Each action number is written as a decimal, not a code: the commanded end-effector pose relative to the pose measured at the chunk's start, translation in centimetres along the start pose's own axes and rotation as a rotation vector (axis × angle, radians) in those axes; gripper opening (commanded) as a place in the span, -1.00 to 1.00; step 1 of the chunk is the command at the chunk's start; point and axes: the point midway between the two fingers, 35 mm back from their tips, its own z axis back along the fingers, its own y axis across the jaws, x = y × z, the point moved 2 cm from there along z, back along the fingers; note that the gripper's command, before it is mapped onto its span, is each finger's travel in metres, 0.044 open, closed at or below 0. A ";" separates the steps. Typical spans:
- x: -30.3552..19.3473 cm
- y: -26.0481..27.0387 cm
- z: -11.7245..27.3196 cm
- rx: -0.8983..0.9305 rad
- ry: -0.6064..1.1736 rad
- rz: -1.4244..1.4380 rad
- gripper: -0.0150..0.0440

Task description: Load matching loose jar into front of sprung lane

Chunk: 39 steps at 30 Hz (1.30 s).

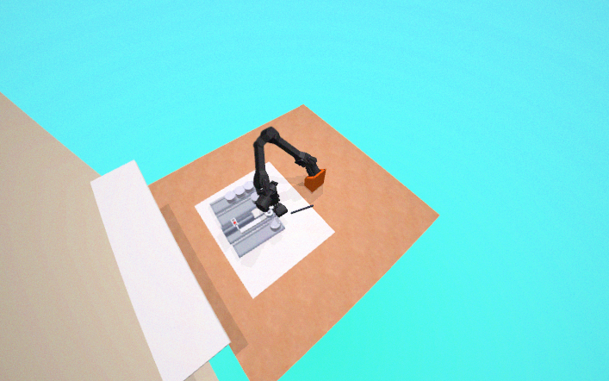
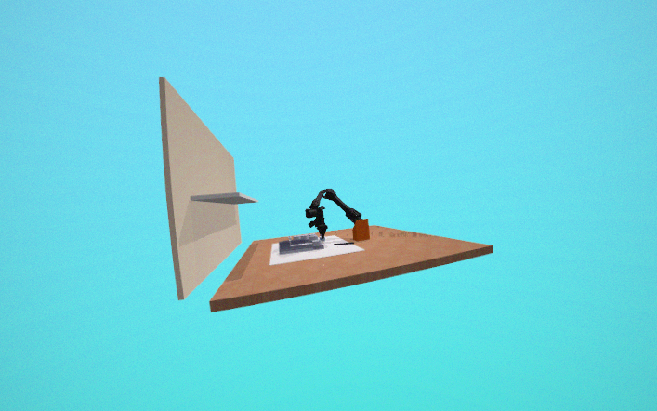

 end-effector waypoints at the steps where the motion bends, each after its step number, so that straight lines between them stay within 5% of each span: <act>1: 0.9 -0.1 0.2 0.002 -0.019 -0.015 -0.49; 39: 2.3 -0.1 0.3 0.002 -0.019 -0.016 -0.49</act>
